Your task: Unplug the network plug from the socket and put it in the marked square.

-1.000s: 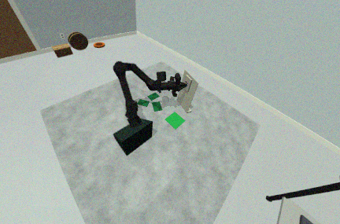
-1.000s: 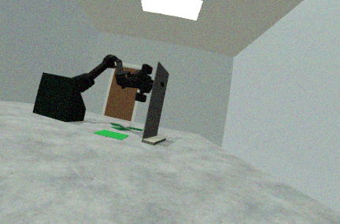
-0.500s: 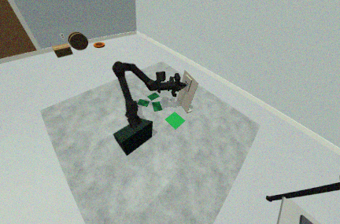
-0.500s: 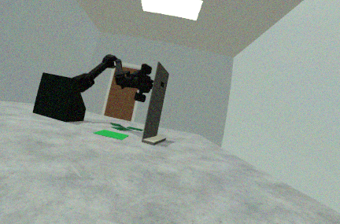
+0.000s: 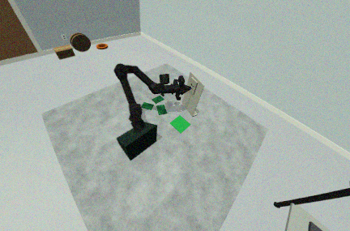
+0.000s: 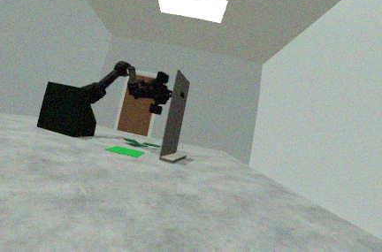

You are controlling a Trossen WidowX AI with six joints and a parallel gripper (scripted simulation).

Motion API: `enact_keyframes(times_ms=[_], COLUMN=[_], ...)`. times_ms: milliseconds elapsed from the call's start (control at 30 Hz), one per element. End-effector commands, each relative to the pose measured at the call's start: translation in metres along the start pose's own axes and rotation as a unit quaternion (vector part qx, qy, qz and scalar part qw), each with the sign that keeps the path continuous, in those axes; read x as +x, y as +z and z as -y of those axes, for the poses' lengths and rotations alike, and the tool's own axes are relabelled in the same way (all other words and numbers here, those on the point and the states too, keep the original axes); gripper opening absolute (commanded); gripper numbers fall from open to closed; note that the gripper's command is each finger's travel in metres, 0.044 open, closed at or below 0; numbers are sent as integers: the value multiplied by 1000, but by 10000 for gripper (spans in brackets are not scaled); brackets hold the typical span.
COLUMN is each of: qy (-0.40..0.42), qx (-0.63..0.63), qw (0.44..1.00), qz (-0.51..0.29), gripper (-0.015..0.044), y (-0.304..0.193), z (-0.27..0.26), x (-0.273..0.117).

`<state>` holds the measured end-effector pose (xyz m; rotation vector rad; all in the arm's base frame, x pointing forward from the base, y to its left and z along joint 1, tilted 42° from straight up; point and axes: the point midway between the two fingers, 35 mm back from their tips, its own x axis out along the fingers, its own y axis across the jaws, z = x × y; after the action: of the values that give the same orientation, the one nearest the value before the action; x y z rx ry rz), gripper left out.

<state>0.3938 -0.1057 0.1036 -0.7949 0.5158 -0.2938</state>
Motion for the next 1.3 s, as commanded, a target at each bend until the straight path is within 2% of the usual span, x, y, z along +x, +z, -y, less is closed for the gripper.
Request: enact_keyframes(times_ms=[0, 1267], qy=[1, 1], qx=[-2, -2], qw=[1000, 1000], qz=[0, 0], gripper=[0, 0], y=[-1, -2], z=[-1, -1], x=[-3, -23])
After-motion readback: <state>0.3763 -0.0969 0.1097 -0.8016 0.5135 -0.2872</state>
